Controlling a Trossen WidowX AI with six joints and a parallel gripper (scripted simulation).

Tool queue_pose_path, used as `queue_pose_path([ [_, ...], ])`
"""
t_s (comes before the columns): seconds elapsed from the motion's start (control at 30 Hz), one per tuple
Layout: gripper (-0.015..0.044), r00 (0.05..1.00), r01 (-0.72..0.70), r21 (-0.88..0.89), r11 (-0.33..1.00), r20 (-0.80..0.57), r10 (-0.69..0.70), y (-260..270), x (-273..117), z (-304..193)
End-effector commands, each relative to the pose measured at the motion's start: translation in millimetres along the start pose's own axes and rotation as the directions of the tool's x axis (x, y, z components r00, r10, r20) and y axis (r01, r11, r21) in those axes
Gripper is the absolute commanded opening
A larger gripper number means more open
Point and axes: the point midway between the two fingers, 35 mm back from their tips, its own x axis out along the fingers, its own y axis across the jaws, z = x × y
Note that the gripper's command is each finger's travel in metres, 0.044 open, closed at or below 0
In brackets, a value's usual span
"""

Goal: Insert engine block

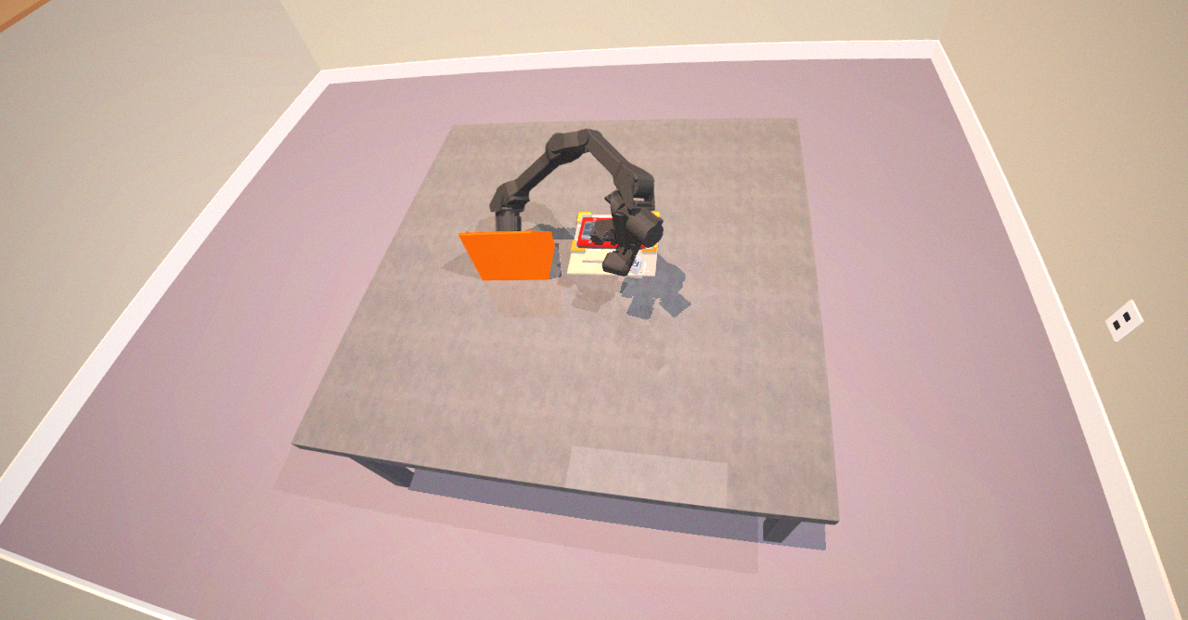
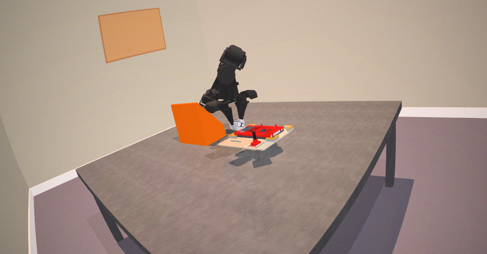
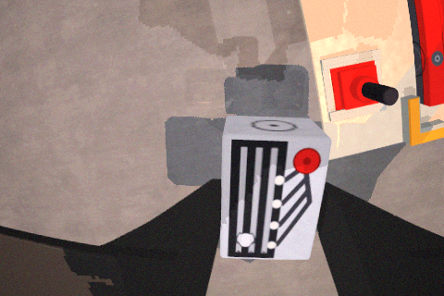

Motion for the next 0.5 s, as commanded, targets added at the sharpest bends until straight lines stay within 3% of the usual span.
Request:
queue_pose_path([
  [0.0,0.0,1.0,-0.006,-0.009,1.0,-0.009,0.006,1,-16,0],
  [0.17,0.0,1.0,-0.006,-0.032,0.999,-0.009,0.006,-1,-17,1],
  [0.47,0.0,1.0,-0.014,-0.327,0.945,-0.011,0.011,-20,-12,2],
])
